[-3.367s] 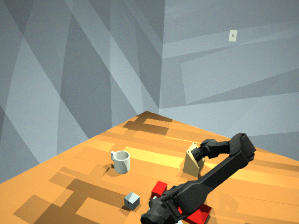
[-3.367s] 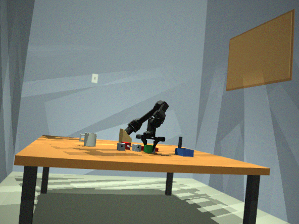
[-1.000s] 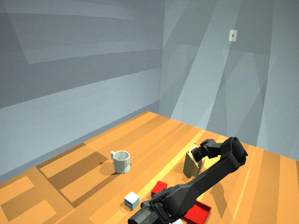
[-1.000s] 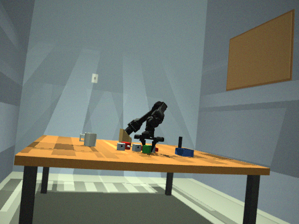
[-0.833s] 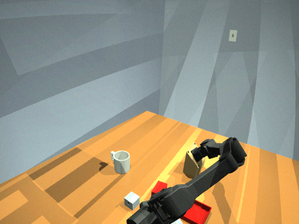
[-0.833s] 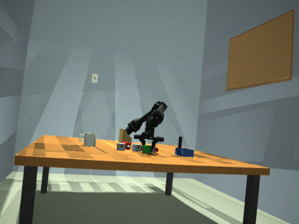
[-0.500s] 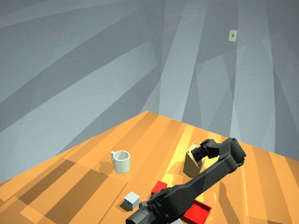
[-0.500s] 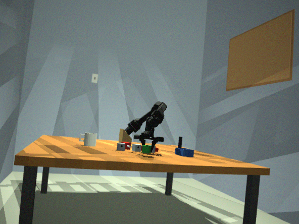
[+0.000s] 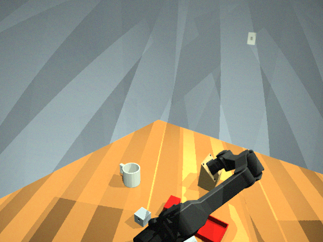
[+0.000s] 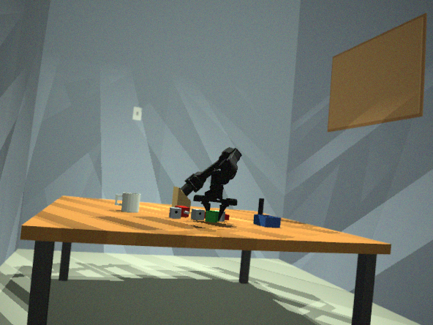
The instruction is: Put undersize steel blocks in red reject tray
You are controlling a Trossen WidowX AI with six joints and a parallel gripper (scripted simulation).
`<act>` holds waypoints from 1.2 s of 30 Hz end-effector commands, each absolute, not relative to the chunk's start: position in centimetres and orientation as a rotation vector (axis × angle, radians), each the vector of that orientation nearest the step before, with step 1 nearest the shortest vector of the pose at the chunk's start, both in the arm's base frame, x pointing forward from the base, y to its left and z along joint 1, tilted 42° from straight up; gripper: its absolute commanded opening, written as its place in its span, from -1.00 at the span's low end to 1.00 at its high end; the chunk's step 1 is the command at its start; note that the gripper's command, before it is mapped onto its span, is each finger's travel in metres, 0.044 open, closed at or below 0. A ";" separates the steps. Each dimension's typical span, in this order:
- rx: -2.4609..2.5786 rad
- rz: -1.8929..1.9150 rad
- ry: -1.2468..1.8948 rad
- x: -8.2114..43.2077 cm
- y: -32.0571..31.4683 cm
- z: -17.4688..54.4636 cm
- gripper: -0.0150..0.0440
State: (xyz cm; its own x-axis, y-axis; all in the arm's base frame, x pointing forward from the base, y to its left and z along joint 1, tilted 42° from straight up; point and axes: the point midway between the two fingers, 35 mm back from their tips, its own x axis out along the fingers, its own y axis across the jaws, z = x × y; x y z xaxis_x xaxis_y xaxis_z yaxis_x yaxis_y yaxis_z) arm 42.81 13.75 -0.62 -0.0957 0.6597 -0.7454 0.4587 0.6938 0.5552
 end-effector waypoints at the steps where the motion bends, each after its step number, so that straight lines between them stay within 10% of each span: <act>1: 0.896 0.214 1.730 43.0 13.5 -0.6 -0.49; 36: 0.895 0.210 1.768 43.3 11.4 1.6 -0.49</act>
State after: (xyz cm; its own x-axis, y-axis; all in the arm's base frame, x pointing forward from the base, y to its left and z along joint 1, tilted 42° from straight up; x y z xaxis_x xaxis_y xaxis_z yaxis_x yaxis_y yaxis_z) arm 43.42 11.39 1.50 -0.1181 0.6606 -0.7414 0.4700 0.6949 0.5443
